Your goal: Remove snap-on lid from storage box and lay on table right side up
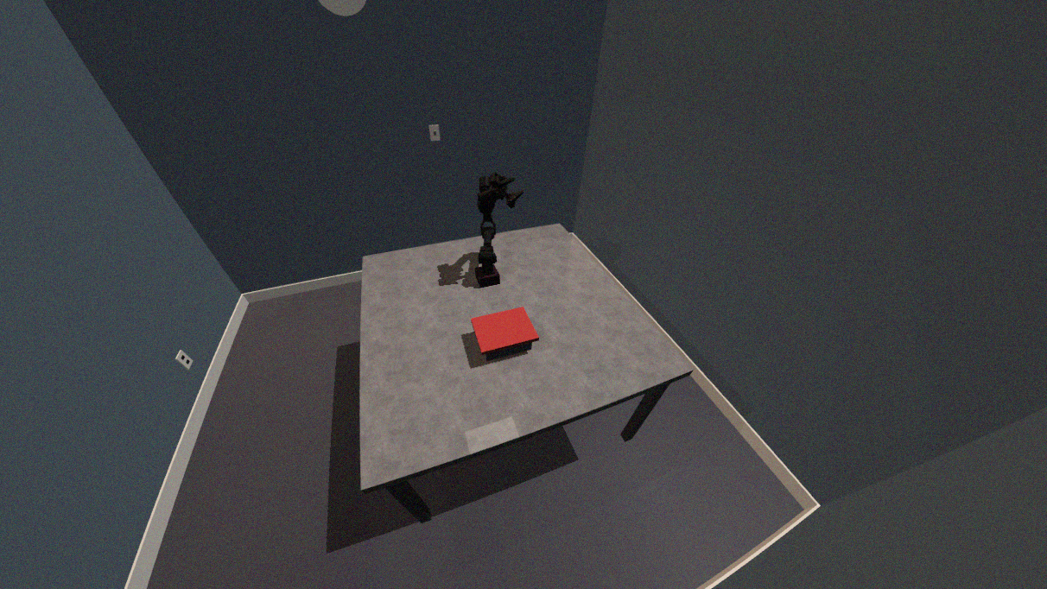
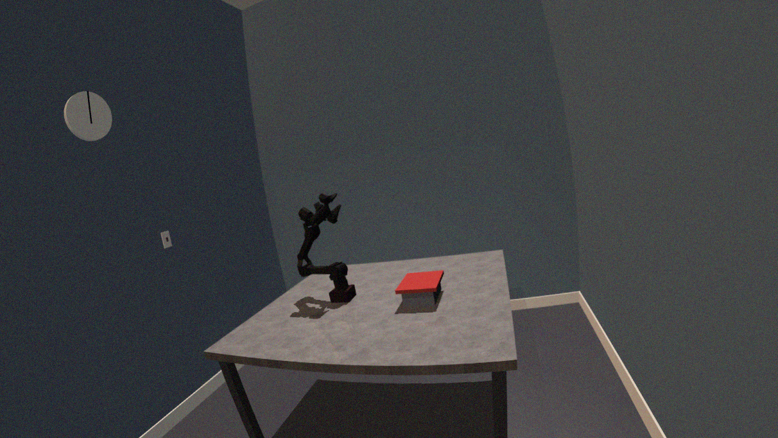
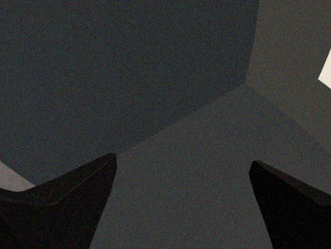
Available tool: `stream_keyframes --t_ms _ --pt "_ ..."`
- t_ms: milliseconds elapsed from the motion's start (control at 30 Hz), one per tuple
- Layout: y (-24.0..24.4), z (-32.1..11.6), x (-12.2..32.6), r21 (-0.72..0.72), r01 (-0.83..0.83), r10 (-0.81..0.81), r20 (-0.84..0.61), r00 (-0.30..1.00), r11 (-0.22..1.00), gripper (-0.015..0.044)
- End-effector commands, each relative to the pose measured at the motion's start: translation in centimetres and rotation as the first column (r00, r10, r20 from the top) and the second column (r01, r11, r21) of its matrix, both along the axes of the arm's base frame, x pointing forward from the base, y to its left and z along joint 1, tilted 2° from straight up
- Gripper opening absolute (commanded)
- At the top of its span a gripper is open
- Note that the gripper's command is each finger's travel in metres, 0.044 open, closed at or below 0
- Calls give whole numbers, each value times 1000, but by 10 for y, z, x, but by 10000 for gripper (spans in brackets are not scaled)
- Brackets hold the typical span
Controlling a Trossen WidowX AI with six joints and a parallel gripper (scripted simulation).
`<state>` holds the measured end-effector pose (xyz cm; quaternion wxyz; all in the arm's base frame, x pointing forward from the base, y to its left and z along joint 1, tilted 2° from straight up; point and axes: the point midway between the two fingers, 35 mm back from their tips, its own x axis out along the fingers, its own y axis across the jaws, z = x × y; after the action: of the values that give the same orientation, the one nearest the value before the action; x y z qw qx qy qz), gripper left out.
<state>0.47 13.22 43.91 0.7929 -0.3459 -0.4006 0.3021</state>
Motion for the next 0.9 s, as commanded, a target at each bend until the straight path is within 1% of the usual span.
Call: stream_keyframes --t_ms 0,67,167,300,367,500,567,633,700,767,867 --pt "-1 0 3 10 -1 1 -14 1000 1000 374" --pt "-9 2 23 90 -6 17 -126 992 996 321" --pt "-29 0 71 271 26 78 -363 928 962 243" --pt "-53 -17 132 475 154 199 -611 767 866 235" --pt "-58 -22 142 504 185 223 -643 733 843 235" --pt "-83 -55 196 613 402 376 -762 527 680 235" --pt "-96 -77 220 625 526 460 -780 423 576 235" --pt "-108 -102 241 604 648 543 -772 331 464 235" --pt "-112 -111 247 590 687 570 -763 304 424 235" --pt "-123 -137 263 532 789 642 -728 240 309 235" --pt "-140 -182 281 383 916 742 -647 177 116 235"
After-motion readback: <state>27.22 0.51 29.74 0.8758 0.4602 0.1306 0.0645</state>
